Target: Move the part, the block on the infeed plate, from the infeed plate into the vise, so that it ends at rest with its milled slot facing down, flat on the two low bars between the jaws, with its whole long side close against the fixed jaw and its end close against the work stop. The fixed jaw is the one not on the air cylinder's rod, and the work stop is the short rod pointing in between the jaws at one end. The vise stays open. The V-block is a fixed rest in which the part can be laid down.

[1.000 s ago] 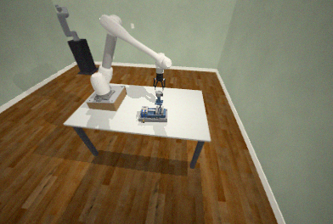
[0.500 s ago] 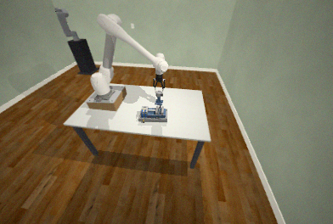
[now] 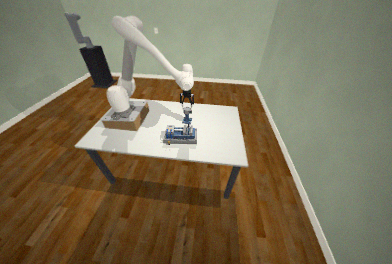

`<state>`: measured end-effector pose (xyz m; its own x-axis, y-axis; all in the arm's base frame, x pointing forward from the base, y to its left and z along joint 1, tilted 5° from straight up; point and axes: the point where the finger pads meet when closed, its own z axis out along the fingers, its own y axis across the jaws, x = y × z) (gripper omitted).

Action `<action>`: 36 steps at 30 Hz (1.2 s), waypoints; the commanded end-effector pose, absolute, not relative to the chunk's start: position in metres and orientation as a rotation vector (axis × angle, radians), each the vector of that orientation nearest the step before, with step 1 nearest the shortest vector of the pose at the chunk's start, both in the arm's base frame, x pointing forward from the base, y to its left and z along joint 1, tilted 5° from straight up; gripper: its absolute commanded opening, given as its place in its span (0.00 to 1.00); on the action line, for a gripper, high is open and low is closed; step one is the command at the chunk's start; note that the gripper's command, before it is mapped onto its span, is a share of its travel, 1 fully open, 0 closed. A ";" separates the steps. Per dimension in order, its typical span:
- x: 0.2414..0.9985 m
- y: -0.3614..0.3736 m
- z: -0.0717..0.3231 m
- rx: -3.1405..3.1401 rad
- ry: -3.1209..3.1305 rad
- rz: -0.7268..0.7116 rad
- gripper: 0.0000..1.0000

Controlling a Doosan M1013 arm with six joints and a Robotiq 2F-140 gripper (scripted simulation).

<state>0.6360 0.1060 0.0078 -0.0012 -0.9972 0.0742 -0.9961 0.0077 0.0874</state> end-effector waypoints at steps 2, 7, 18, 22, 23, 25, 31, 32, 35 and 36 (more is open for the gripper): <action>0.636 0.104 0.009 2.165 -2.168 -0.065 0.51; 0.636 0.102 0.009 2.186 -2.194 -0.120 0.51; 0.636 0.100 0.009 2.222 -2.238 -0.221 0.51; 0.636 0.099 0.009 2.237 -2.257 -0.266 0.51; 0.636 0.099 0.009 2.241 -2.261 -0.277 0.51; 0.636 0.098 0.009 2.248 -2.271 -0.300 0.51; 0.636 0.097 0.009 2.262 -2.288 -0.346 0.51; 0.636 0.097 0.009 2.265 -2.293 -0.357 0.51; 0.636 0.096 0.009 2.275 -2.306 -0.392 0.51; 0.636 0.096 0.008 2.278 -2.310 -0.404 0.51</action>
